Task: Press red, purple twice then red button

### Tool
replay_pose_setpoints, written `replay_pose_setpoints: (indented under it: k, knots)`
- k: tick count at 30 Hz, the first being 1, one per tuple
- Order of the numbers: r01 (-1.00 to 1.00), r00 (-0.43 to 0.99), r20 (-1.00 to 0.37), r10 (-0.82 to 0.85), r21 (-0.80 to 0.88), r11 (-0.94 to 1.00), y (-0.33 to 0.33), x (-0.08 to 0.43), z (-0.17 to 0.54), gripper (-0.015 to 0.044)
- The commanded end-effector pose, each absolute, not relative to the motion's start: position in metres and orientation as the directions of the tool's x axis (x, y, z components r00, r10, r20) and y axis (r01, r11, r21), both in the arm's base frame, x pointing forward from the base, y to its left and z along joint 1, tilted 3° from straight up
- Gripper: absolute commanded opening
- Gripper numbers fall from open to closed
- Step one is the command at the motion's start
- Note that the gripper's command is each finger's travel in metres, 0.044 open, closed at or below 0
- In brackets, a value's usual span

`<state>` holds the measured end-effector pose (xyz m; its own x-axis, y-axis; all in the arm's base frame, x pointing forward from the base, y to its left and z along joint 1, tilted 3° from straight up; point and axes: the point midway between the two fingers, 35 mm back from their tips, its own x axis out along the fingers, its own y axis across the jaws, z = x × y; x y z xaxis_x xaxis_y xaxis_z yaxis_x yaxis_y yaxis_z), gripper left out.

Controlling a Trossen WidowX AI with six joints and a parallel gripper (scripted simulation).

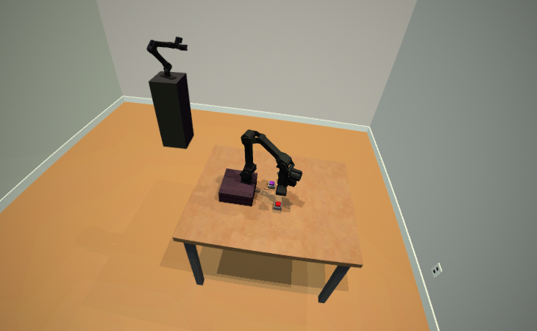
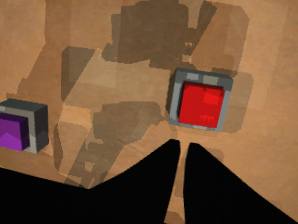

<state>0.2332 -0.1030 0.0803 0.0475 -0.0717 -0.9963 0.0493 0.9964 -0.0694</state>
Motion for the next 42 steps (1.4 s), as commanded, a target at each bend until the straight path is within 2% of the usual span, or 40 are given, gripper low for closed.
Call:
replay_pose_setpoints:
  k: [1, 15, 18, 23, 42]
  knots:
    - [0.038, 0.035, -0.997, -0.062, -0.06, 0.997, -0.066, 0.231, 0.077, 0.002]
    - [0.038, 0.029, -0.998, -0.051, -0.05, 0.998, 0.063, 0.177, 0.066, 0.002]
    - [0.038, 0.029, -0.998, -0.051, -0.05, 0.998, 0.064, 0.177, 0.063, 0.002]
    - [0.038, 0.029, -0.998, -0.051, -0.05, 0.998, 0.061, 0.178, 0.007, 0.002]
    - [0.038, 0.029, -0.998, -0.052, -0.051, 0.998, 0.06, 0.179, -0.02, 0.002]
